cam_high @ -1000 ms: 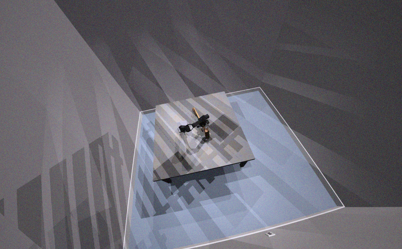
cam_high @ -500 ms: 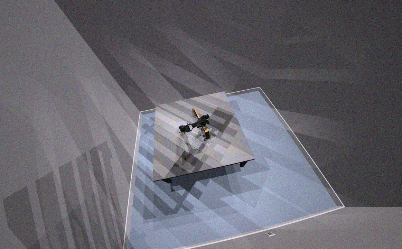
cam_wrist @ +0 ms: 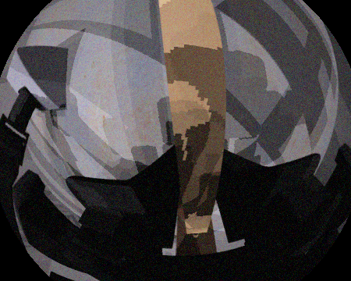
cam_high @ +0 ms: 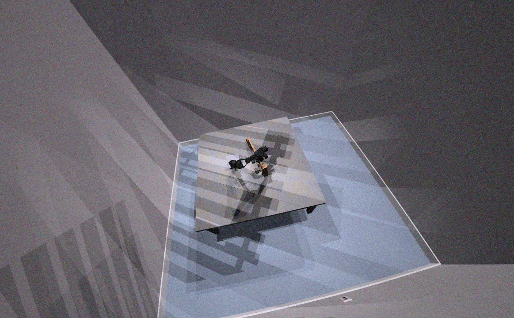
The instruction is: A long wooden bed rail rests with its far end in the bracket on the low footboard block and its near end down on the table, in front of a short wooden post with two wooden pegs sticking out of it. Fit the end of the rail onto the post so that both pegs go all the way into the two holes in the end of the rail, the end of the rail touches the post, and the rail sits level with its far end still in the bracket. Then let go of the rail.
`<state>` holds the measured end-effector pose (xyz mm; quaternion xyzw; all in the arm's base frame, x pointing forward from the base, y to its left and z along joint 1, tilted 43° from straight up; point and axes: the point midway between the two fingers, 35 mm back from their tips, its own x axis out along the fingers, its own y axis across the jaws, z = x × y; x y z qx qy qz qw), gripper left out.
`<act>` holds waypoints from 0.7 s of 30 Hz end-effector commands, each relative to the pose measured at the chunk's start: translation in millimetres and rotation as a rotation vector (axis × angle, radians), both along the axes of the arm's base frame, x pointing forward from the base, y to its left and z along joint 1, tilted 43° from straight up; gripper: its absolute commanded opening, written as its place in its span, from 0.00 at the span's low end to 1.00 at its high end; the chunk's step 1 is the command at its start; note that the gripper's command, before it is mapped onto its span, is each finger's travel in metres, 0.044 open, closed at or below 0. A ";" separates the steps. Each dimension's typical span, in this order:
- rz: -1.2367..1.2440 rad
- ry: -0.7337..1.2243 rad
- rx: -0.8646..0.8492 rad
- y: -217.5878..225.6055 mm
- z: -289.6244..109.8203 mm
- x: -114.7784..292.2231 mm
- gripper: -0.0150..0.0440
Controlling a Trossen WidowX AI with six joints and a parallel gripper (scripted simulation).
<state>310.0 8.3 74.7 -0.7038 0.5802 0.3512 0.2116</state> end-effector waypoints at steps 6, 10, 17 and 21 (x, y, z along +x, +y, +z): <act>0.007 -0.002 0.000 -1.3 3.2 2.6 0.25; 0.007 -0.002 0.000 -2.4 3.7 3.0 0.25; 0.007 -0.002 -0.001 -4.1 4.8 3.8 0.25; 0.007 -0.002 -0.001 -4.9 5.7 4.2 0.25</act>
